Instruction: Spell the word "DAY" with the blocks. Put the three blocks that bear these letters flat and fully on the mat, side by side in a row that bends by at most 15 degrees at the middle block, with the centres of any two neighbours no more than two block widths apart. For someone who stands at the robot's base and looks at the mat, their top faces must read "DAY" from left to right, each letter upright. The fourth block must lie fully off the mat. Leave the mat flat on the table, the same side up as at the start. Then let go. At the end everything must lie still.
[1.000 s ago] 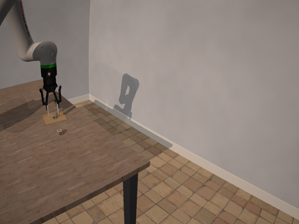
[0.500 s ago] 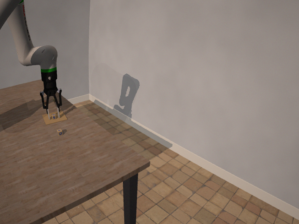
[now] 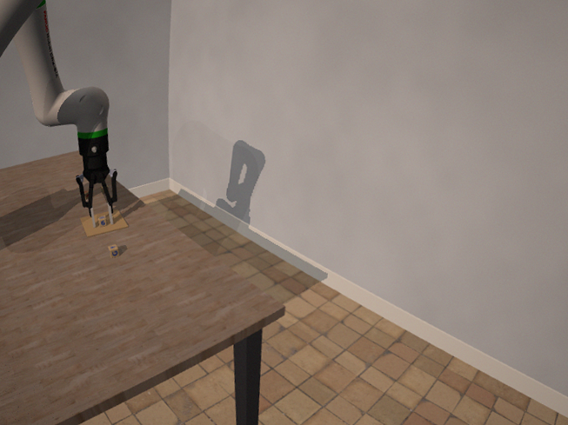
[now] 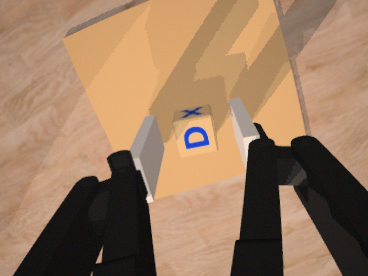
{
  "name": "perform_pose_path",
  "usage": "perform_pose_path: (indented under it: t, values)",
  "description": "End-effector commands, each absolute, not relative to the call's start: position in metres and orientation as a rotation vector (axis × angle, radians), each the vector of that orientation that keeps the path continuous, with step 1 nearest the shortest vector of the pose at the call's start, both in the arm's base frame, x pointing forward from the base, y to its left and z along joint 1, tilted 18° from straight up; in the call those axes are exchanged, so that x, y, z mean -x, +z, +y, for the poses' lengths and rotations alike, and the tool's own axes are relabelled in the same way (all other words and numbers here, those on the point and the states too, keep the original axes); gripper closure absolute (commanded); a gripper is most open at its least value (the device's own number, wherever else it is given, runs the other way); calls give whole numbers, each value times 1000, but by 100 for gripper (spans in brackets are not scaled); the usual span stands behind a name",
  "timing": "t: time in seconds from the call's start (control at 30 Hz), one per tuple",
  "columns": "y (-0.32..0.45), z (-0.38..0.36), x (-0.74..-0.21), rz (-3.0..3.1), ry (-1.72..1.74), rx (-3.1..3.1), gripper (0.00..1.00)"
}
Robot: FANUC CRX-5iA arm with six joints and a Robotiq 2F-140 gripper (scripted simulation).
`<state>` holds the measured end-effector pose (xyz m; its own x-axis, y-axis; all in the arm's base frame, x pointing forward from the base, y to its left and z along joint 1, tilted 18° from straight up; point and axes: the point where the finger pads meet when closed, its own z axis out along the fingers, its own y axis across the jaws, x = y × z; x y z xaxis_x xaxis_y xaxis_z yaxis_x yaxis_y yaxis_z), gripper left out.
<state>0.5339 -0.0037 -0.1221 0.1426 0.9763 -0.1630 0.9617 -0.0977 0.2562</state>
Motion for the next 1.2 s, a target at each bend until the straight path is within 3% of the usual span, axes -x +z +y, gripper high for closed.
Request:
perform_pose_path:
  t: [0.0, 0.5, 0.53, 1.17]
  values:
    - [-122, -4, -534, 1878, 69, -2125, 75]
    - [-122, -4, -534, 1878, 69, -2125, 75]
    - [-122, -4, -534, 1878, 69, -2125, 87]
    - [-122, -4, -534, 1878, 69, -2125, 87]
